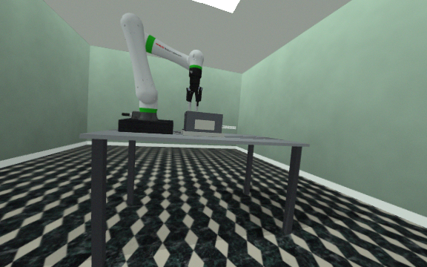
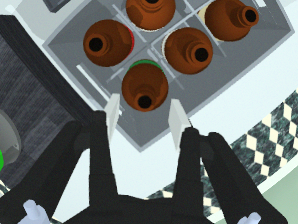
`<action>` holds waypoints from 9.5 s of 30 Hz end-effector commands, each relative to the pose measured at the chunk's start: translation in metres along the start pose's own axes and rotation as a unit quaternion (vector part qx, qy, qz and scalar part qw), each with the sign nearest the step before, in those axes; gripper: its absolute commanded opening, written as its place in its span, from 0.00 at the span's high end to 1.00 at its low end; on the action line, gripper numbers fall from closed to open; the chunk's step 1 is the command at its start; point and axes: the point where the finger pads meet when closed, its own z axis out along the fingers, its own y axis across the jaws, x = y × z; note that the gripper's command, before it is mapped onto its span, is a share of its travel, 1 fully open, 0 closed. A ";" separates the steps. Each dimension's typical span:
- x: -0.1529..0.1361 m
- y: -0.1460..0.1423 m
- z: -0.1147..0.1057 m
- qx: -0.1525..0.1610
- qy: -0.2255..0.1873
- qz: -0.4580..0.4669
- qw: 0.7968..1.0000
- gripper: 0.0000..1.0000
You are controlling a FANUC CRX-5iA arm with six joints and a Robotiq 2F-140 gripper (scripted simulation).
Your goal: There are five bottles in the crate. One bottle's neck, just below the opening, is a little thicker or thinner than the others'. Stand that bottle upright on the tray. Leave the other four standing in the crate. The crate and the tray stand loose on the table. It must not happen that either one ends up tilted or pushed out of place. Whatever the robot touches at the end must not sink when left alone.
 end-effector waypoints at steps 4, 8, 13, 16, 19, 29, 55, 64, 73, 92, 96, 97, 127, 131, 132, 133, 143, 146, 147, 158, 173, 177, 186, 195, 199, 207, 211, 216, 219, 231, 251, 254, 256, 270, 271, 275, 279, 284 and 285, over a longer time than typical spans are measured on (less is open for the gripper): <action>0.000 0.000 -0.001 -0.001 0.000 0.000 1.000 0.56; 0.000 0.000 -0.001 -0.001 0.000 0.000 1.000 0.56; 0.000 0.000 -0.001 -0.001 0.000 0.000 1.000 0.56; 0.000 0.000 -0.001 -0.001 0.000 0.000 1.000 0.56; 0.000 0.000 -0.001 -0.001 0.000 0.000 1.000 0.56; 0.000 0.000 -0.001 -0.001 0.000 0.000 1.000 0.56; 0.000 0.000 0.007 -0.001 0.000 0.000 1.000 0.56; 0.000 0.000 0.018 -0.001 0.000 0.000 1.000 0.56; 0.000 0.001 0.026 -0.001 0.000 0.000 1.000 0.56; 0.000 0.001 0.040 -0.001 0.000 0.000 1.000 0.56; 0.000 0.001 0.040 -0.001 0.000 0.000 1.000 0.56; 0.000 0.001 0.040 -0.001 0.000 0.000 1.000 0.56; 0.000 0.001 0.040 -0.001 0.000 0.000 1.000 0.56; 0.000 0.001 0.040 -0.001 0.000 0.000 1.000 0.56; 0.000 0.001 0.040 -0.001 0.000 0.000 1.000 0.56; 0.000 0.001 0.040 -0.001 0.000 0.000 1.000 0.56; 0.000 0.001 0.040 -0.001 0.000 0.000 1.000 0.90; 0.000 0.001 0.040 -0.001 0.000 0.000 1.000 0.90; 0.000 0.001 0.040 -0.001 0.000 0.000 1.000 0.90; 0.000 0.001 0.040 -0.001 0.000 0.000 1.000 0.90; 0.000 0.001 0.040 -0.001 0.000 0.000 1.000 0.90; 0.000 0.001 0.040 -0.001 0.000 0.000 1.000 0.90; 0.000 0.001 0.040 -0.001 0.000 0.000 1.000 0.90; 0.000 0.001 0.040 -0.001 0.000 0.000 1.000 0.90; 0.000 0.001 0.040 -0.001 0.000 0.000 1.000 0.90; 0.000 0.001 0.040 -0.001 0.000 0.000 1.000 0.56; 0.000 0.001 0.040 -0.001 0.000 0.000 1.000 0.56; 0.000 0.001 0.040 -0.001 0.000 0.000 1.000 0.56; 0.000 0.001 0.040 -0.001 0.000 0.000 1.000 0.56; 0.000 0.001 0.040 -0.001 0.000 0.000 1.000 0.56; 0.000 0.001 0.028 -0.001 0.000 0.000 1.000 0.56; 0.000 0.001 0.026 -0.001 0.000 0.000 1.000 0.56; 0.000 0.000 0.020 -0.001 0.000 0.000 1.000 0.56; 0.000 0.000 -0.024 -0.001 0.000 0.000 1.000 0.56; 0.000 0.000 -0.024 -0.001 0.000 0.000 1.000 0.56; 0.000 0.000 -0.034 -0.001 0.000 0.000 1.000 0.56; 0.000 0.000 -0.041 -0.001 0.000 0.000 1.000 0.56; 0.000 0.000 -0.044 -0.001 0.000 0.000 1.000 0.56; 0.000 0.000 -0.045 -0.001 0.000 0.000 1.000 0.56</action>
